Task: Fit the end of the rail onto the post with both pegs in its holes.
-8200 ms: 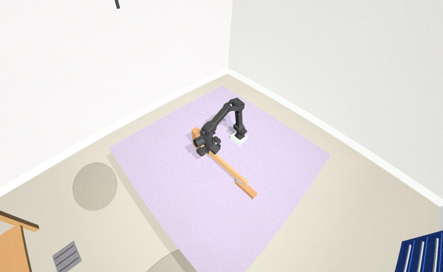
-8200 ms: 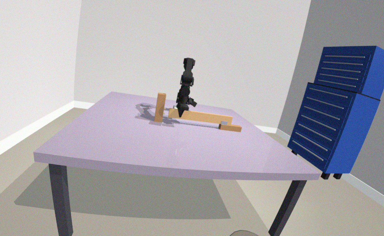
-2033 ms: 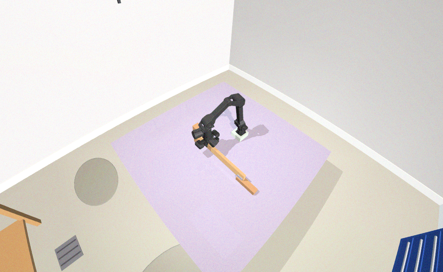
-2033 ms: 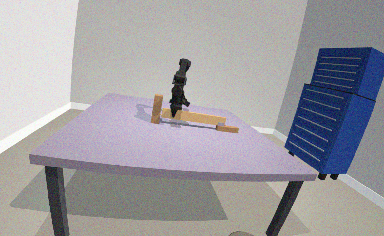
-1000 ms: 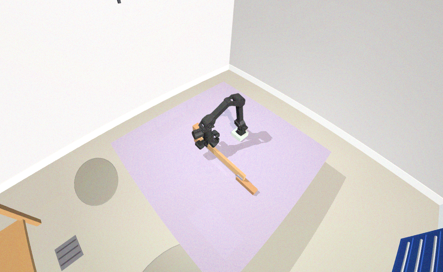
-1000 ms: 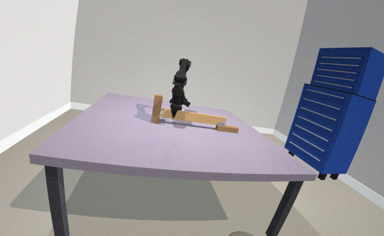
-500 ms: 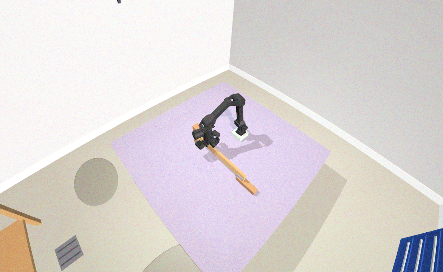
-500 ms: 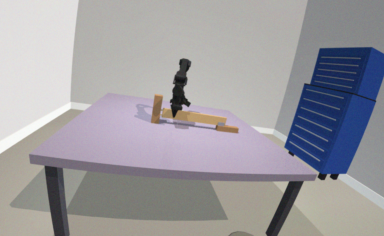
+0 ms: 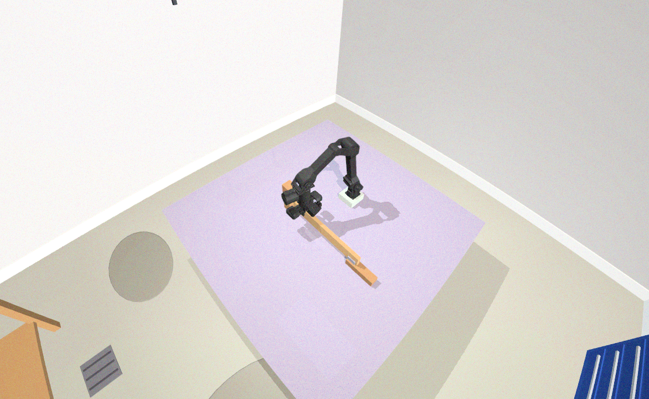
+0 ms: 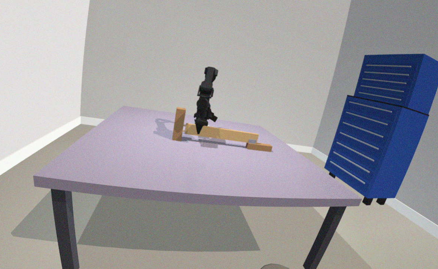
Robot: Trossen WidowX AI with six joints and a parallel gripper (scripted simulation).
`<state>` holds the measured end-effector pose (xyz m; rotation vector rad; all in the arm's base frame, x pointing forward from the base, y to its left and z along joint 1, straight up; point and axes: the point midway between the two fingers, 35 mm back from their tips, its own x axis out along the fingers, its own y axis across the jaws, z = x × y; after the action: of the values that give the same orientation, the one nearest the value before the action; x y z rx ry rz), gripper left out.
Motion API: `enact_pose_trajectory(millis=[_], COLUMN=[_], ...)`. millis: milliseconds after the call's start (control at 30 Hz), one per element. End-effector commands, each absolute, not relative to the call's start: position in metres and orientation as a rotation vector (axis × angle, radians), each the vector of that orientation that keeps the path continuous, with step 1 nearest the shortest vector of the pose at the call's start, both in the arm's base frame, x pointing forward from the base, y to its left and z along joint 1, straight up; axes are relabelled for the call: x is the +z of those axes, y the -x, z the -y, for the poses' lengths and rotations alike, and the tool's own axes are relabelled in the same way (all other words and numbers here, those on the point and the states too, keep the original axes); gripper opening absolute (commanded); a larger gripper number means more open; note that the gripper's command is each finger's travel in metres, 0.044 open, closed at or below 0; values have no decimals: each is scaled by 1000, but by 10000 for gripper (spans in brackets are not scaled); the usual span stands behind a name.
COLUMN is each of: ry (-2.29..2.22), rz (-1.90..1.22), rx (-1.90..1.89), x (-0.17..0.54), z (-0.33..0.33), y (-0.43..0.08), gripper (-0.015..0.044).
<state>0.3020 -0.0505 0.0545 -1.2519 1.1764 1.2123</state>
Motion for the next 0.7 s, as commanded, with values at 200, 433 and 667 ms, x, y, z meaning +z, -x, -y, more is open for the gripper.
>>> enact_pose_trajectory(millis=[200, 433, 667], ry=[1252, 1252, 1252], rz=[-1174, -1174, -1174], rx=[1212, 1211, 1211], x=[55, 55, 55], z=[50, 52, 51], y=[-303, -303, -303], gripper=[0, 0, 0])
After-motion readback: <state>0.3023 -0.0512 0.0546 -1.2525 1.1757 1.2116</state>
